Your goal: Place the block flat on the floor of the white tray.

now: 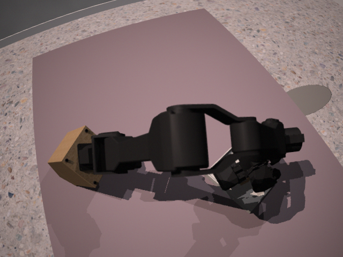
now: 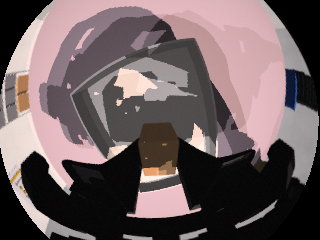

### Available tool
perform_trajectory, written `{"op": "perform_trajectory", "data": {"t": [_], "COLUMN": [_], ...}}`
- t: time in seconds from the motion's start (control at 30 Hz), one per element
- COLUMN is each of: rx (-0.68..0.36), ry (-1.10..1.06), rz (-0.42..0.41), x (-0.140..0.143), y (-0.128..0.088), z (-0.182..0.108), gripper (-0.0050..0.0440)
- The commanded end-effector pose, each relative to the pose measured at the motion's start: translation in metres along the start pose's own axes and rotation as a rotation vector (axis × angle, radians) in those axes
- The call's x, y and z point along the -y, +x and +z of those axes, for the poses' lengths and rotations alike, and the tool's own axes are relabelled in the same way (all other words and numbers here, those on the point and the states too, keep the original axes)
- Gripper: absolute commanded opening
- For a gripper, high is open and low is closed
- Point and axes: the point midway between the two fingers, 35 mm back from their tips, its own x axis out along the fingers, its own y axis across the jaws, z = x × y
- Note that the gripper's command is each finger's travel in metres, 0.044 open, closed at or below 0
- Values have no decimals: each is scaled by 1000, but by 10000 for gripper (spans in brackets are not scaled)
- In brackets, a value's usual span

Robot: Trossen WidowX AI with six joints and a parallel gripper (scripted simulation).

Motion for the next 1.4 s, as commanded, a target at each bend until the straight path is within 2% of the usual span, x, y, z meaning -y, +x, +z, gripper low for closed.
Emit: {"op": "perform_trajectory", "data": {"t": [0.0, 0.73, 0.77, 1.37], "rx": [4, 4, 4, 4], "ry": [8, 8, 8, 8], "rz": [21, 21, 21, 21], "x": [-3, -3, -3, -3], "y": [-5, -5, -5, -5], "z": [4, 4, 4, 4], "gripper": [0, 0, 223, 223]}}
